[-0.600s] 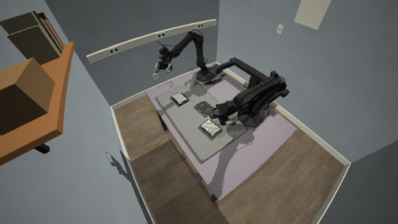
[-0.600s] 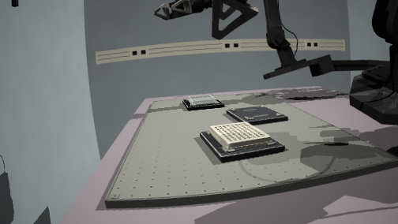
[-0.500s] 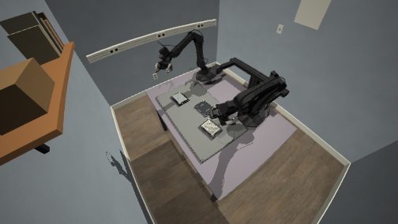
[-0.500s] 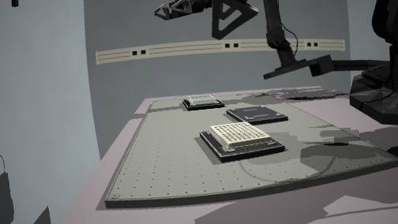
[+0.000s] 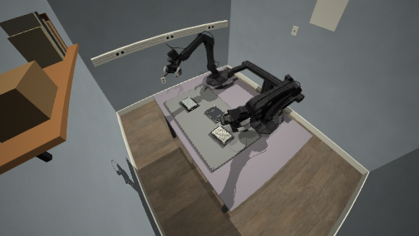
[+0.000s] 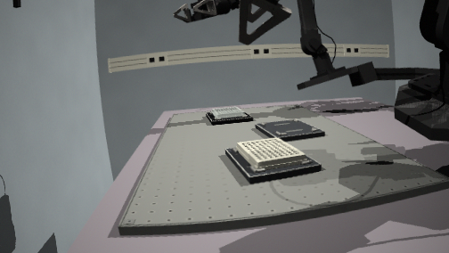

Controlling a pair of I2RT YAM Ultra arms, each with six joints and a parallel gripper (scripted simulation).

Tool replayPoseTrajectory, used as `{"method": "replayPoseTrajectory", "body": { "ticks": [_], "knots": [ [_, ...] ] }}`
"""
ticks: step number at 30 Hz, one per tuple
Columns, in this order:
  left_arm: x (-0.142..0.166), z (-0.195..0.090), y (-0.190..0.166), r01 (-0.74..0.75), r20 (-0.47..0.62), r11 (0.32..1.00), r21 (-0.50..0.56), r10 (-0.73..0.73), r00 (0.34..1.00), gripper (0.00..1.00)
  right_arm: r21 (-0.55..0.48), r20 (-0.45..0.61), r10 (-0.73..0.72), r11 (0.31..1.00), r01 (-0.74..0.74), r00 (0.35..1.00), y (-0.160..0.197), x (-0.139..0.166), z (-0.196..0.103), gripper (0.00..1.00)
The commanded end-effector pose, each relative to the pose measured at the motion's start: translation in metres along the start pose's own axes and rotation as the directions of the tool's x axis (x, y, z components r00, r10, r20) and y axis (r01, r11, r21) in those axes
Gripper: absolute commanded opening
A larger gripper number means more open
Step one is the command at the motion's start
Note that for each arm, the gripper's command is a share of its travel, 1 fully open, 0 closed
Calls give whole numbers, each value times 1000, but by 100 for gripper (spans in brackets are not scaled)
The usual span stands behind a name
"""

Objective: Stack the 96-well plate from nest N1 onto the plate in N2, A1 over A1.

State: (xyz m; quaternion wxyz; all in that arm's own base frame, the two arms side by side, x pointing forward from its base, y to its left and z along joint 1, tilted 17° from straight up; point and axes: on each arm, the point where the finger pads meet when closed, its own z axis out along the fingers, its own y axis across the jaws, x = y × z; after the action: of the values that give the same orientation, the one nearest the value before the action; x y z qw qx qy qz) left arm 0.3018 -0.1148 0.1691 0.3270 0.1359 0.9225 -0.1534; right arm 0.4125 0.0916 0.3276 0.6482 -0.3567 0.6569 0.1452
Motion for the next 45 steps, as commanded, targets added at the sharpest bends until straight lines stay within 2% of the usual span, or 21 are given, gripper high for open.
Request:
{"method": "replayPoseTrajectory", "body": {
  "ticks": [1,5,7,14,16,20,26,31,33,35,39,45],
  "knots": [
    [-5,-1,2,-6,20,1000,-14,7,1000,100,18,14,-16,1000,15,1000,-3,-8,-1,100],
    [1,5,12,-37,28,993,-111,41,999,100,59,8,-2,998,2,1000,2,-7,5,100],
    [18,18,13,-66,-5,983,-169,66,998,100,82,1,18,996,-18,1000,17,-3,17,100],
    [72,52,0,-178,-121,956,-232,153,981,100,69,-35,92,994,-89,995,109,18,47,100],
    [72,52,0,-178,-121,956,-232,153,981,100,69,-35,92,994,-89,995,109,18,47,100],
    [93,63,-5,-225,-169,944,-242,187,968,100,9,-54,111,994,-110,992,176,29,51,100],
    [117,74,-11,-281,-228,929,-239,227,947,100,-48,-90,125,990,-129,988,256,53,34,100],
    [124,76,-13,-298,-247,925,-235,240,939,100,-115,-108,114,985,-126,988,315,71,8,100],
    [124,76,-13,-298,-247,925,-235,240,939,100,-115,-108,114,985,-126,988,315,71,8,100],
    [125,76,-13,-304,-251,924,-233,245,937,100,-175,-107,99,978,-117,989,346,75,-8,100],
    [127,77,-13,-307,-254,923,-233,247,935,100,-248,-109,74,964,-99,991,383,88,-35,100],
    [127,77,-14,-307,-254,924,-230,248,935,100,-313,-110,49,946,-82,993,405,97,-54,100]
  ]
}}
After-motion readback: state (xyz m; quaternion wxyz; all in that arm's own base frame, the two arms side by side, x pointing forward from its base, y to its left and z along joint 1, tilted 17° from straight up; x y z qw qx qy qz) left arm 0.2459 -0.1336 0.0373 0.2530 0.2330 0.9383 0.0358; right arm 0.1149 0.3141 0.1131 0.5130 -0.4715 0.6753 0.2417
